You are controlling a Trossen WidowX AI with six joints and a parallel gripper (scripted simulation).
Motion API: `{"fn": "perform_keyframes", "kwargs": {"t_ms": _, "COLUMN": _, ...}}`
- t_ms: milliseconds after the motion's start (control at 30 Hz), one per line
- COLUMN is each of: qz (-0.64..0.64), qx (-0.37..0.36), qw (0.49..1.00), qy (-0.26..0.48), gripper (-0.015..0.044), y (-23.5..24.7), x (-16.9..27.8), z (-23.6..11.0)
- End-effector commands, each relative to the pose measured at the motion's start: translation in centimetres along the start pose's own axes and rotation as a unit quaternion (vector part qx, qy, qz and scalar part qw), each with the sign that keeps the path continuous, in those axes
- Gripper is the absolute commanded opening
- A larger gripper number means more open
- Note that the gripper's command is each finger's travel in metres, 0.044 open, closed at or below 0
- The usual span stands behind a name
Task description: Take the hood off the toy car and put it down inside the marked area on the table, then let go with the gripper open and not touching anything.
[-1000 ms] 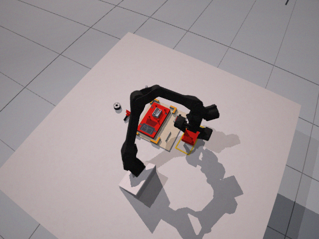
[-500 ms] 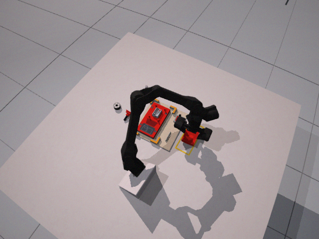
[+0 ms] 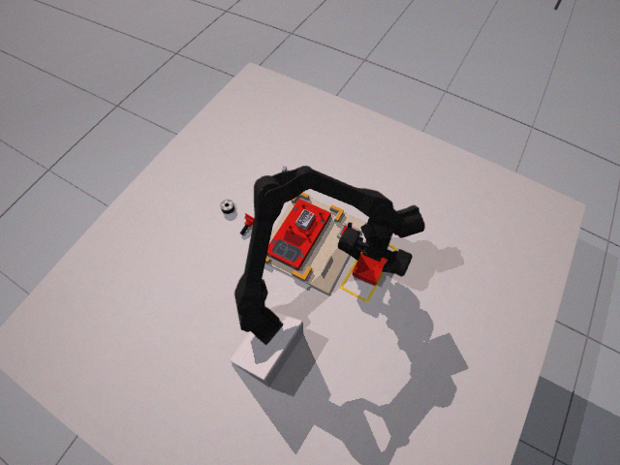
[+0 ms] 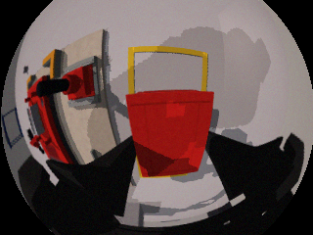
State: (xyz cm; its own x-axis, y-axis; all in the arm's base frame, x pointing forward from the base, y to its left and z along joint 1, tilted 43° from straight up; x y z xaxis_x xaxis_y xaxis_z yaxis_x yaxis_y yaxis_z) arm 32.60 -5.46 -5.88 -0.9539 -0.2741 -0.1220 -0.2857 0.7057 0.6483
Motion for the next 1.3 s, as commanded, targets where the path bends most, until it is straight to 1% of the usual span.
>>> {"fn": "perform_keyframes", "kwargs": {"t_ms": 0, "qz": 0.005, "qx": -0.003, "qw": 1.000, "qy": -0.001, "gripper": 0.0000, "y": 0.1, "x": 0.1, "z": 0.4}}
{"fn": "perform_keyframes", "kwargs": {"t_ms": 133, "qz": 0.005, "qx": -0.003, "qw": 1.000, "qy": -0.001, "gripper": 0.0000, "y": 0.1, "x": 0.1, "z": 0.4}}
{"fn": "perform_keyframes", "kwargs": {"t_ms": 700, "qz": 0.000, "qx": 0.000, "qw": 1.000, "qy": 0.000, "gripper": 0.0440, "y": 0.0, "x": 0.0, "z": 0.2}}
{"fn": "perform_keyframes", "kwargs": {"t_ms": 767, "qz": 0.000, "qx": 0.000, "qw": 1.000, "qy": 0.000, "gripper": 0.0440, "y": 0.0, "x": 0.0, "z": -0.4}}
{"fn": "perform_keyframes", "kwargs": {"t_ms": 833, "qz": 0.000, "qx": -0.001, "qw": 1.000, "qy": 0.001, "gripper": 0.0440, "y": -0.2, "x": -0.1, "z": -1.7}}
{"fn": "perform_keyframes", "kwargs": {"t_ms": 1000, "qz": 0.001, "qx": -0.004, "qw": 1.000, "qy": 0.002, "gripper": 0.0440, "y": -0.2, "x": 0.0, "z": -6.8}}
{"fn": "perform_keyframes", "kwargs": {"t_ms": 1267, "qz": 0.001, "qx": -0.005, "qw": 1.000, "qy": 0.002, "gripper": 0.0440, "y": -0.2, "x": 0.0, "z": -7.1}}
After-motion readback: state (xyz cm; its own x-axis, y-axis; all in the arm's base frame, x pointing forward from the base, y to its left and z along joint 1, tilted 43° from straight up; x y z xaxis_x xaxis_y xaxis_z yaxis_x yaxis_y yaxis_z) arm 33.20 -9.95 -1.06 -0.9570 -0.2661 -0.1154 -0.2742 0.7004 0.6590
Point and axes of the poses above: the point midway between the two fingers, 35 mm back from their tips, its own z axis out along the fingers, its own y axis across the jaws, x = y × z, the point moved 3 cm from there along -z, back along the fingers, and after that the axes turned 3 degrees about -z, right-handed, at the moved point
